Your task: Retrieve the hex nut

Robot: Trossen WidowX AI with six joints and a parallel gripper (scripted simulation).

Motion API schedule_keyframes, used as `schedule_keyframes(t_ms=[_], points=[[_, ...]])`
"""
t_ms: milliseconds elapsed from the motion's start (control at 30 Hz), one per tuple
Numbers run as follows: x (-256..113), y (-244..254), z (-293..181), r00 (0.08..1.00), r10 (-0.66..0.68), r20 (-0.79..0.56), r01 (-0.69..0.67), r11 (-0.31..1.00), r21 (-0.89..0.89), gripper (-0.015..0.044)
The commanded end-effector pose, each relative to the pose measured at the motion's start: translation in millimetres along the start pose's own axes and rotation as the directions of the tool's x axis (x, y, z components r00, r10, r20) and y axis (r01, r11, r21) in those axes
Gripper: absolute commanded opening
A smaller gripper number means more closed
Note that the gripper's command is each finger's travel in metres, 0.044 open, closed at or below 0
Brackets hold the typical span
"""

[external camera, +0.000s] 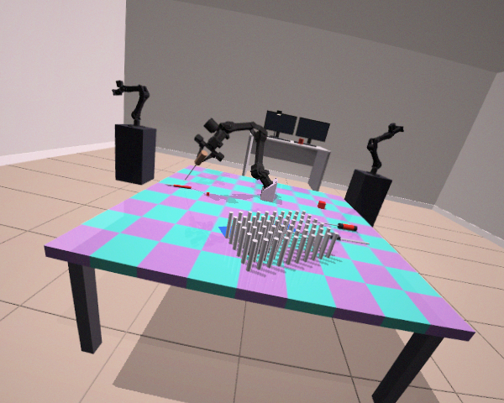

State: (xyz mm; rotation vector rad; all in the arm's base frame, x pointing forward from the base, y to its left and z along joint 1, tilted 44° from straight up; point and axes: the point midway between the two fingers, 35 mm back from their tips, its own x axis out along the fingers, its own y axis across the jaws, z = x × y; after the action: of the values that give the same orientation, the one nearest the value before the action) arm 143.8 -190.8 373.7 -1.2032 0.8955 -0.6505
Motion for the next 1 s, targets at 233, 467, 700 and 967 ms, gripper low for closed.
schedule_keyframes(t_ms=[233,467,700,967], points=[[-11,-3,-40,0.987,-0.032,-0.156,-0.024,0.939,-0.343,0.0],[-20,-2,-63,0.967,-0.044,-0.253,-0.099,0.844,-0.527,0.0],[-31,-1,-84,0.936,-0.053,-0.347,-0.209,0.711,-0.672,0.0],[-46,1,-107,0.891,-0.06,-0.451,-0.357,0.521,-0.775,0.0]])
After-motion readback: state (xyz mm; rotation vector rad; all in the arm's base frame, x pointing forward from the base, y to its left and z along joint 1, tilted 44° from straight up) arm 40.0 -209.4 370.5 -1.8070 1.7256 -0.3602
